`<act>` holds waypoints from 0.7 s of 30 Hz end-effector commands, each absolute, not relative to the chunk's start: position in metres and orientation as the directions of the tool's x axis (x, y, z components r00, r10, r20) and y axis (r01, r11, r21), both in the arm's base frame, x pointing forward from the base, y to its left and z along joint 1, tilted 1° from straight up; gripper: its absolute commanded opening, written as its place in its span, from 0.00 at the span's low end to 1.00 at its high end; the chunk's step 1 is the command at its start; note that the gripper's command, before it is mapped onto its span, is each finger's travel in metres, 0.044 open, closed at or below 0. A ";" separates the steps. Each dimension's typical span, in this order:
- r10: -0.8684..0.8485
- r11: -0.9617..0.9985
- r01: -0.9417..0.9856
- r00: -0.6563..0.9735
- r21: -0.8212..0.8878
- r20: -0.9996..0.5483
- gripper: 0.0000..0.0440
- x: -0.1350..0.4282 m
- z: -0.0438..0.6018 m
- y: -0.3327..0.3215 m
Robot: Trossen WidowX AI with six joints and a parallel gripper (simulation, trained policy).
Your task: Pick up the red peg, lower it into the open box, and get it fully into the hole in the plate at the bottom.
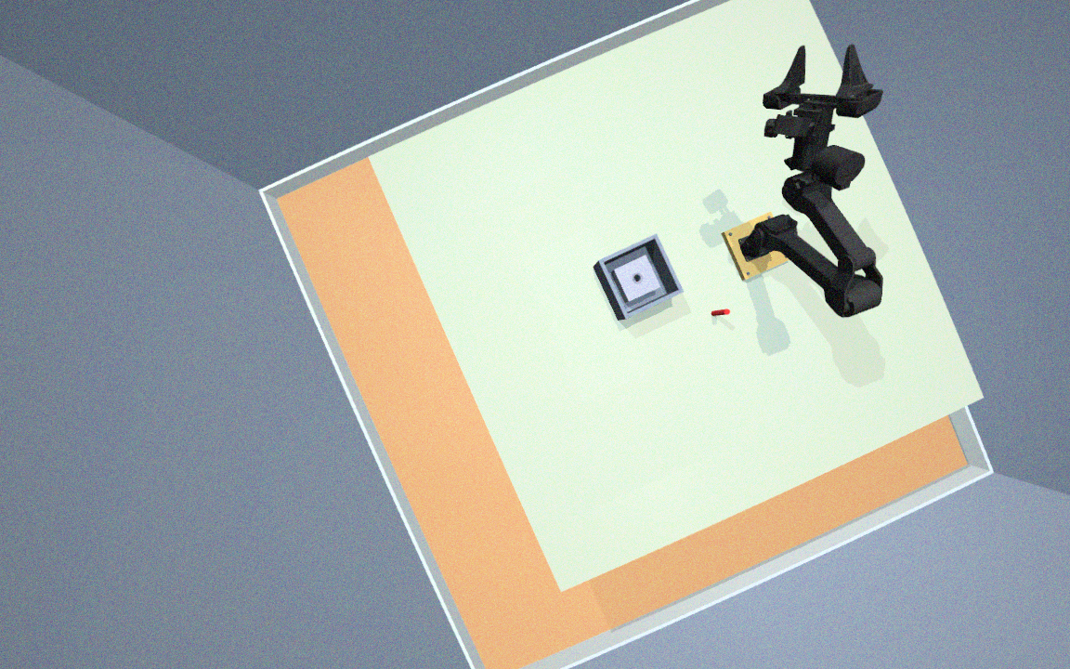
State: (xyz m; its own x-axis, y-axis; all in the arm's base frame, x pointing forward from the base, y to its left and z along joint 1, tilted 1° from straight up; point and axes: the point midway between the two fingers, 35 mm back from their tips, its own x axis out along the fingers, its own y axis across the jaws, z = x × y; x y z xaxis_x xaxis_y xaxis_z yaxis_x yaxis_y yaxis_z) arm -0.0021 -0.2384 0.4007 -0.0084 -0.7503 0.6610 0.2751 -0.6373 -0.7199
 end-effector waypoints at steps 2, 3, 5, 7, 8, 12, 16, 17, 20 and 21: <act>-0.742 -0.636 0.309 0.007 -0.707 0.670 1.00 0.004 0.406 -0.237; -0.742 -0.627 0.336 0.017 -0.703 0.670 1.00 0.008 0.408 -0.237; -0.750 -0.595 0.397 0.037 -0.699 0.660 1.00 0.016 0.409 -0.238; -0.763 -0.556 0.453 0.056 -0.697 0.644 1.00 0.025 0.408 -0.240; -0.770 -0.534 0.479 0.065 -0.697 0.635 1.00 0.029 0.407 -0.241; -0.799 -0.436 0.575 0.107 -0.692 0.592 1.00 0.045 0.402 -0.246; -0.825 -0.326 0.657 0.153 -0.680 0.544 1.00 0.062 0.396 -0.250; -0.831 -0.298 0.675 0.166 -0.675 0.532 1.00 0.067 0.395 -0.250; -0.846 -0.208 0.723 0.205 -0.659 0.492 1.00 0.081 0.390 -0.252; -0.850 -0.178 0.737 0.219 -0.652 0.479 1.00 0.086 0.388 -0.252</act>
State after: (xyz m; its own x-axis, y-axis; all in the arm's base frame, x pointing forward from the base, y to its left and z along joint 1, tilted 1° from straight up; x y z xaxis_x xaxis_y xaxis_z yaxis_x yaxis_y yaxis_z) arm 0.0739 -0.2518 0.3917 0.1875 -0.8382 0.5122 0.6925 -0.2570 -0.6741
